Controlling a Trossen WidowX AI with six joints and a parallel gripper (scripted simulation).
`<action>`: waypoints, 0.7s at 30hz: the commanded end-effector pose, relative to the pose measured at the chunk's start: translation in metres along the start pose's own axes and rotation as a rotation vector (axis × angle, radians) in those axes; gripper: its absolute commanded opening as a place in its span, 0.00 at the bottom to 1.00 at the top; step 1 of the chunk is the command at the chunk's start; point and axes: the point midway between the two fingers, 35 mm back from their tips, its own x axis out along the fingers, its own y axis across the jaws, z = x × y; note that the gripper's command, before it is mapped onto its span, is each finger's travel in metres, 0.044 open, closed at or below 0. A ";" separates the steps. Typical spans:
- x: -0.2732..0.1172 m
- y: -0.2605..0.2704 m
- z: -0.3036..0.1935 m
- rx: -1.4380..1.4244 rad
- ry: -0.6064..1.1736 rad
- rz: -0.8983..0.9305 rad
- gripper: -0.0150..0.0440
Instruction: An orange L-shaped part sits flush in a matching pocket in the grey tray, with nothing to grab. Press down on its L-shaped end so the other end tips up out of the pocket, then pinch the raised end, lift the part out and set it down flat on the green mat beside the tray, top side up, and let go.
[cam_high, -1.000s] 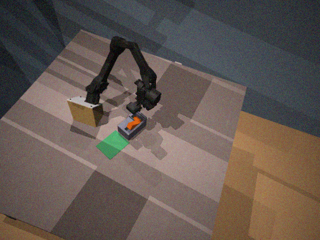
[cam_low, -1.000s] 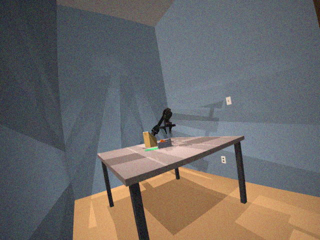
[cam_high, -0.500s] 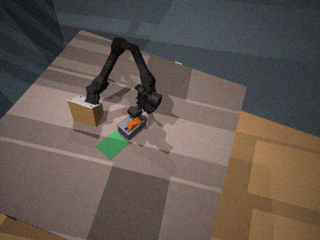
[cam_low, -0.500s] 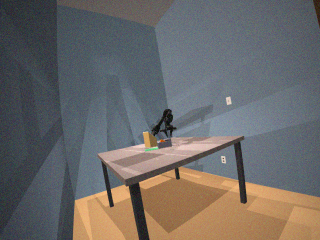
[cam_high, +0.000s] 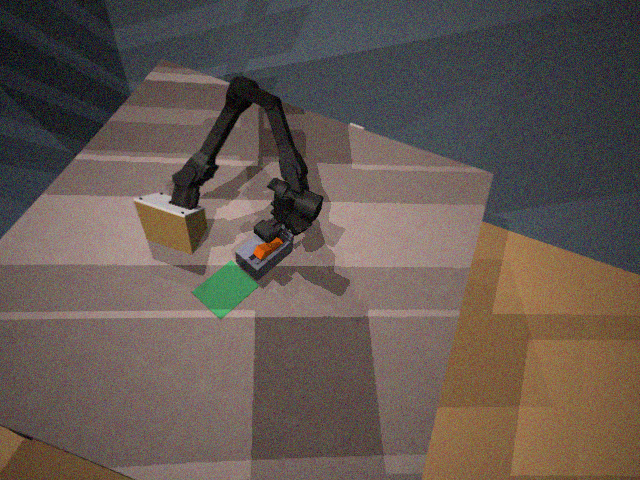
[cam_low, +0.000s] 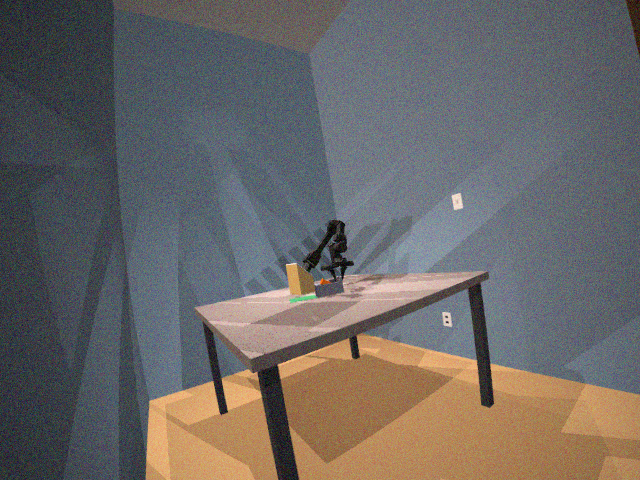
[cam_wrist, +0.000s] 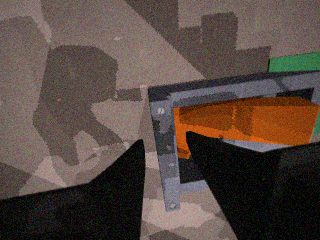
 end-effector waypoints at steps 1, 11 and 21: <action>0.009 -0.002 -0.002 0.010 0.010 0.001 0.56; 0.025 -0.002 -0.002 0.010 0.011 0.002 0.56; 0.031 -0.002 -0.003 0.010 0.011 0.003 0.56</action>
